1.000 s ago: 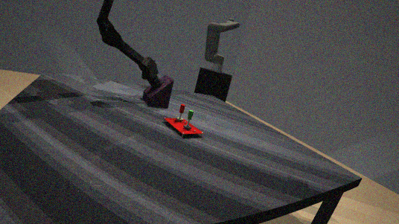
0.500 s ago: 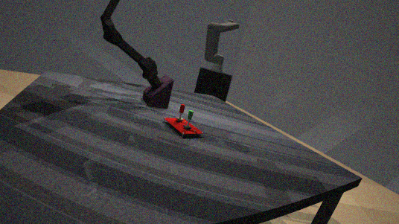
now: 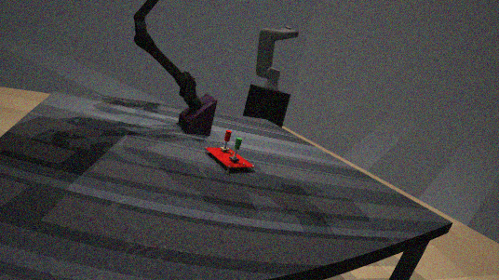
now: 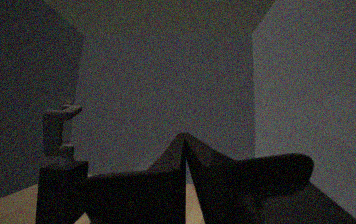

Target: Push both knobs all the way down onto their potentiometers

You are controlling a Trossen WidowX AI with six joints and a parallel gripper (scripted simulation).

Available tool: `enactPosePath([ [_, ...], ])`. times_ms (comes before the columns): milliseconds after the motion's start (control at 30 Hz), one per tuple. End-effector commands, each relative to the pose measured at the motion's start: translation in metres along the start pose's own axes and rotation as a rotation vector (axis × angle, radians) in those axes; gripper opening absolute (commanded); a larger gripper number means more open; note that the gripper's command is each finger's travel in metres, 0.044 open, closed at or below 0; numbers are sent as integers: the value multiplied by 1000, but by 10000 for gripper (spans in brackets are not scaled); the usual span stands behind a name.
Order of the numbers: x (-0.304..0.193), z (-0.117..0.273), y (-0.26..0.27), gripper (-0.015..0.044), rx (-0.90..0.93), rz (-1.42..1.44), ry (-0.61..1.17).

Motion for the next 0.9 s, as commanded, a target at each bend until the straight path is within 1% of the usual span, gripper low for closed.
enactPosePath([
  [0,-10,-13,-26,0,-87,-53,47],
  [233,-25,-28,-65,0,-198,-138,105],
  [467,-49,-41,-113,0,-364,-262,193],
  [867,-92,-44,-177,0,-571,-411,316],
])
Point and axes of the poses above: the point midway between the two fingers, 35 mm back from their tips, its own z axis back along the fingers, its own y axis across the jaws, x = y × z, the point moved 5 cm from there along z, back along the fingers, and after that the axes turned 14 degrees about -z, right-handed, at the moved point
